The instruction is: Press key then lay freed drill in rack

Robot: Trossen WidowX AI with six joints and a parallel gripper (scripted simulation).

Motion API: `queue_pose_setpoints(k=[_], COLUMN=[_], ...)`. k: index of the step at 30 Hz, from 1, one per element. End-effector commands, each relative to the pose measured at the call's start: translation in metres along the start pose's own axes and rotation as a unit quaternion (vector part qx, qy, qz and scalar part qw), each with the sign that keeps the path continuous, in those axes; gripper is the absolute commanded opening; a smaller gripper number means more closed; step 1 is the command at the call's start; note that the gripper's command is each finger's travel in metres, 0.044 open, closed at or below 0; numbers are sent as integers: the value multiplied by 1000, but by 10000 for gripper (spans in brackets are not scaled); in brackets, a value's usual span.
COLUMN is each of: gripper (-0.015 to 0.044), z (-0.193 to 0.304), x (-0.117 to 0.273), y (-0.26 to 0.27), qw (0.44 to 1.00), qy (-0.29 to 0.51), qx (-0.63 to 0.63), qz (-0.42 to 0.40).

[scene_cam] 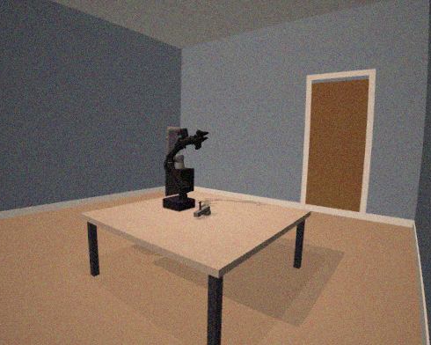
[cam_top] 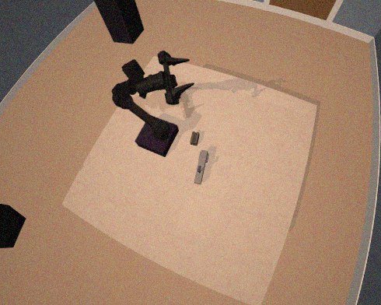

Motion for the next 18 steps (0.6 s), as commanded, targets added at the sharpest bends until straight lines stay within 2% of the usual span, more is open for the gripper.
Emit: queue_pose_setpoints(k=[1,10,15,18], gripper=[374,138,6,0], z=[0,-1,-13,-23], x=[0,-6,-39,-53], y=[0,8,69,108], qw=[1000,1000,967,923], qy=[0,-5,-24,-19], qx=[0,-26,-208,-313], qz=[0,-16,-142,-223])
Point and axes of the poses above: the point midway between the two fingers, 35 mm back from their tips, its own x axis back along the fingers, its own y axis across the jaws, z = x × y, the point moved 6 cm from there along x, back along the fingers, and after that the axes turned 9 degrees about -x, right-handed, at the moved point
